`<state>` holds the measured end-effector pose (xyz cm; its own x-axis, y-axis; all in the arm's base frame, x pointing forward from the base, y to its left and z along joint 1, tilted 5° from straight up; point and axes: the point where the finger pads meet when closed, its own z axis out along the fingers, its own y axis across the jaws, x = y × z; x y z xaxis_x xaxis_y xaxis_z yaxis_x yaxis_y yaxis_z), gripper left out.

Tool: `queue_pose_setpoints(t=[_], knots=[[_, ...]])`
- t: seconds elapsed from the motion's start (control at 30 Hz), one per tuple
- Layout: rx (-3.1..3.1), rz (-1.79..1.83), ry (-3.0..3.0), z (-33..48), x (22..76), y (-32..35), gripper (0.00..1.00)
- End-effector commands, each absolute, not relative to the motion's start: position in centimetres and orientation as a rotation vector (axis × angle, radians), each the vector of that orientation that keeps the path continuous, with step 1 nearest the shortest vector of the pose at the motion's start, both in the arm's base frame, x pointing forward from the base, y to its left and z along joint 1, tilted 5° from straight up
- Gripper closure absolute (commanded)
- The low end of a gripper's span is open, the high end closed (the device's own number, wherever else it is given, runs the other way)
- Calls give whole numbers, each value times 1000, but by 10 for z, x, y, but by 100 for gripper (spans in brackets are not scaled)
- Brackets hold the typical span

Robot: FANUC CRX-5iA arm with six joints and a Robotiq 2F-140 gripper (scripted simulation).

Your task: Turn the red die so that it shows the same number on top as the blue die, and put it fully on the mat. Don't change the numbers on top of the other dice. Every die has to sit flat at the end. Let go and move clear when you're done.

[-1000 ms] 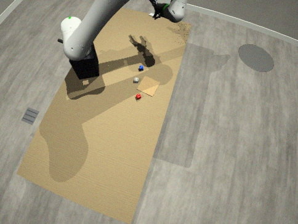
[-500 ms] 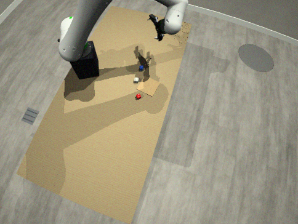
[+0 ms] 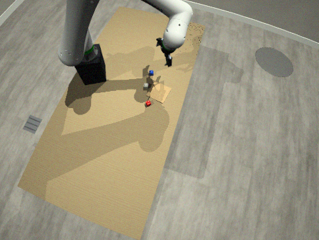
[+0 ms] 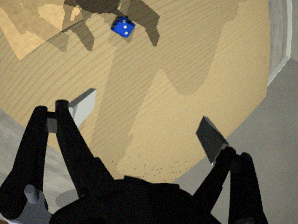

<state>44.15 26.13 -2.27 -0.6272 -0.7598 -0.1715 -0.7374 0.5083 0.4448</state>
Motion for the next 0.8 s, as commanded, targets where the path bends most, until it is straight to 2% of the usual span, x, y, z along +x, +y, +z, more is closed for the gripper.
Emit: queue_pose_setpoints(t=[0.0,0.03,0.17,0.2,0.33,0.37,0.5,0.53,0.57,0.6,0.67,0.77], knots=[[1335,-705,-2731,-32,458,217,0],[1345,-564,-2796,-35,464,182,0],[1345,-564,-2796,-39,471,153,0],[1358,-433,-2841,-41,475,119,0],[1358,-433,-2841,-43,479,96,0],[1373,-318,-2869,-45,482,54,0],[1373,-318,-2869,-45,483,47,0],[1388,-222,-2885,-45,484,7,0],[1388,-222,-2885,-45,484,7,0],[1401,-146,-2892,-44,484,-24,0],[1401,-146,-2892,-44,484,-24,0],[1420,-54,-2895,-42,481,-61,0]])
